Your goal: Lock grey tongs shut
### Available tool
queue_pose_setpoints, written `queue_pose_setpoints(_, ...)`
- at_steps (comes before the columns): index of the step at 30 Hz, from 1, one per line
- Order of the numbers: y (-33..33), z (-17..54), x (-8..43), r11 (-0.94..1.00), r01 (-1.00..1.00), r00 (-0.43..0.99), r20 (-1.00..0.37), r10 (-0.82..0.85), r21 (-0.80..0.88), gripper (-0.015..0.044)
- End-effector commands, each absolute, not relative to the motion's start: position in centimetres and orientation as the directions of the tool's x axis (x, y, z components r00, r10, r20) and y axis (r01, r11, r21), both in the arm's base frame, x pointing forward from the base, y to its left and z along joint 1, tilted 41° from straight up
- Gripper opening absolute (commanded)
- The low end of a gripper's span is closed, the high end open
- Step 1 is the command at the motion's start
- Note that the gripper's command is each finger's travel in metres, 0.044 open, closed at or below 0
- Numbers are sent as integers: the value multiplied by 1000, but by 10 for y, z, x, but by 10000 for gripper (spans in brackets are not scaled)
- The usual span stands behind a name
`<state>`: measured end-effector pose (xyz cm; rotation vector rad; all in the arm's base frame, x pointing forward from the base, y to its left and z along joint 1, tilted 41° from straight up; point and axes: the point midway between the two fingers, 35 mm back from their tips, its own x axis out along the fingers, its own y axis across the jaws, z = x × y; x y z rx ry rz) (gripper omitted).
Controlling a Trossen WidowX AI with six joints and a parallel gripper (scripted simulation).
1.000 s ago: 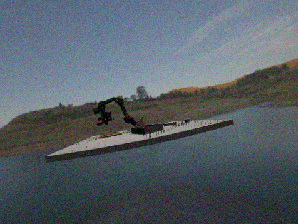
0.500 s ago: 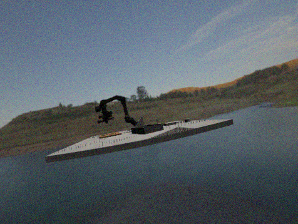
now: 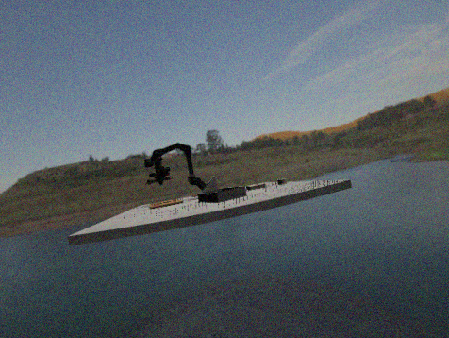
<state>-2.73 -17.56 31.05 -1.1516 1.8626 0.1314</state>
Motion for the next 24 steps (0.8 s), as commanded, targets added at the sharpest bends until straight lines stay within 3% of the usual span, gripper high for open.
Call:
queue_pose_setpoints(1,-180,312,-29,530,-784,-174,-704,-688,-324,-150)
queue_pose_setpoints(24,-217,333,-20,379,-910,-332,-250,-910,-170,-150)
